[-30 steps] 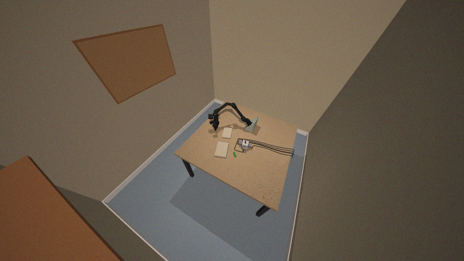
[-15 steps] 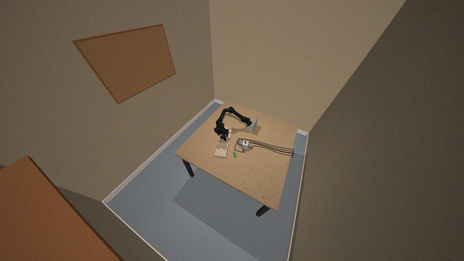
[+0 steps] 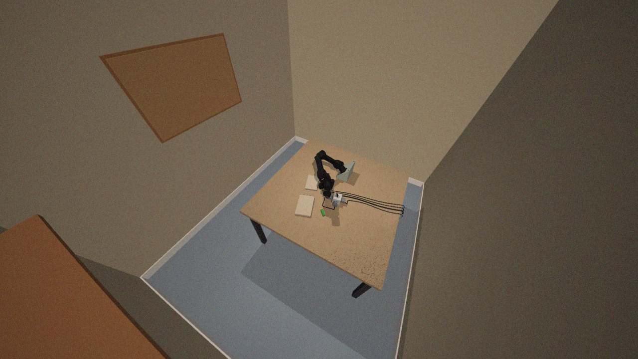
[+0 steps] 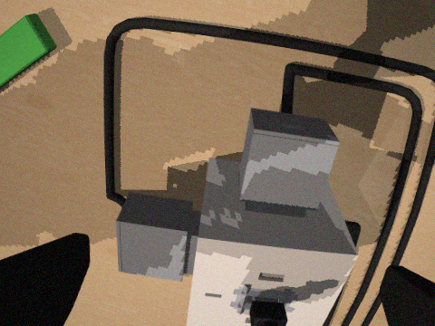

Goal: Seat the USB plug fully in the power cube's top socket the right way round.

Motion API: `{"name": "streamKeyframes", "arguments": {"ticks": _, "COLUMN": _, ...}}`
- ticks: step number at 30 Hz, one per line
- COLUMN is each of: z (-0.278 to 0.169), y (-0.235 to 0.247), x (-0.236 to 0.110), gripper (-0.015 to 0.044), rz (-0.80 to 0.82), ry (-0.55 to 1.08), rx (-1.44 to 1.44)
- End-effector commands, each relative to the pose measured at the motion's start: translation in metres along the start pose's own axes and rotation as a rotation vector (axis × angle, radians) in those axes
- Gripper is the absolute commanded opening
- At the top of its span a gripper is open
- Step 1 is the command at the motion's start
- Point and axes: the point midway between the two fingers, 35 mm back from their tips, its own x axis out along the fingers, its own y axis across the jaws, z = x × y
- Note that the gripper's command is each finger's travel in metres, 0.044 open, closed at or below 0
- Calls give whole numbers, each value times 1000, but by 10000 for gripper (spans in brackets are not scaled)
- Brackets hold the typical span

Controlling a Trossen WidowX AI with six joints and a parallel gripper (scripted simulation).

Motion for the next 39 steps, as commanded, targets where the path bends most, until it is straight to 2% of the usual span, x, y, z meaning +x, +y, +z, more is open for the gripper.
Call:
{"name": "streamKeyframes", "arguments": {"ticks": 1, "z": -60, "y": -20, "x": 1, "gripper": 440, "rz": -4, "ry": -183, "rx": 32}}
{"name": "streamKeyframes", "arguments": {"ticks": 4, "z": -72, "y": -25, "x": 1, "gripper": 440, "rz": 9, "ry": -218, "rx": 44}}
{"name": "streamKeyframes", "arguments": {"ticks": 18, "z": -72, "y": -25, "x": 1, "gripper": 440, "rz": 9, "ry": -218, "rx": 44}}
{"name": "streamKeyframes", "arguments": {"ticks": 39, "z": -68, "y": -25, "x": 21, "gripper": 440, "rz": 9, "ry": -218, "rx": 44}}
